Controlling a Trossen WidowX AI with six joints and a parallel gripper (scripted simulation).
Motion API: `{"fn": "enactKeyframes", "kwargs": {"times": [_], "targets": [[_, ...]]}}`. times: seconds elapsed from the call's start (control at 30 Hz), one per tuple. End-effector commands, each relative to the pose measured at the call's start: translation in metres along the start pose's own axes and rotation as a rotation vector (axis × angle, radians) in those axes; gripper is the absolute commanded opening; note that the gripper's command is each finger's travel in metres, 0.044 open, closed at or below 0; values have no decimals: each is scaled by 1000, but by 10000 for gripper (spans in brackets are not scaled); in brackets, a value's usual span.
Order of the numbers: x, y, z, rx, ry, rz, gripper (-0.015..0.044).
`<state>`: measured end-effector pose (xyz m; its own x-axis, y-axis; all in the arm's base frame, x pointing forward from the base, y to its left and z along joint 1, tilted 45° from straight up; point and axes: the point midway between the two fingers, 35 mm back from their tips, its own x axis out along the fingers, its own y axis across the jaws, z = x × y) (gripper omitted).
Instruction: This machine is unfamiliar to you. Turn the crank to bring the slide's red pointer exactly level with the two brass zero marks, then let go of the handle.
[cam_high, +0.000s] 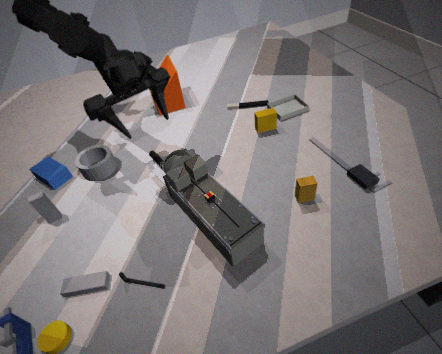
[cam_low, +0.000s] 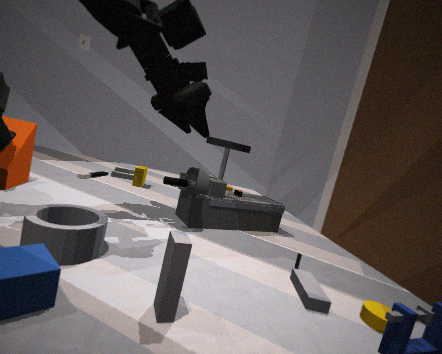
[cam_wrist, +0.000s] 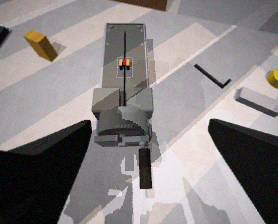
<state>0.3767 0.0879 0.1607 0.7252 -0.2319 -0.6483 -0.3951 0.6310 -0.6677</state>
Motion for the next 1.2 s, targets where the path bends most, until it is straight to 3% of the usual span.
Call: {"fn": "enactKeyframes", "kwargs": {"times": [0.0,0.73,1.17], "targets": [[9,1,11,28,14,-20,440],[86,33,88,244,37,-184,440],[129,33,47,245,36,-187,440]]}}
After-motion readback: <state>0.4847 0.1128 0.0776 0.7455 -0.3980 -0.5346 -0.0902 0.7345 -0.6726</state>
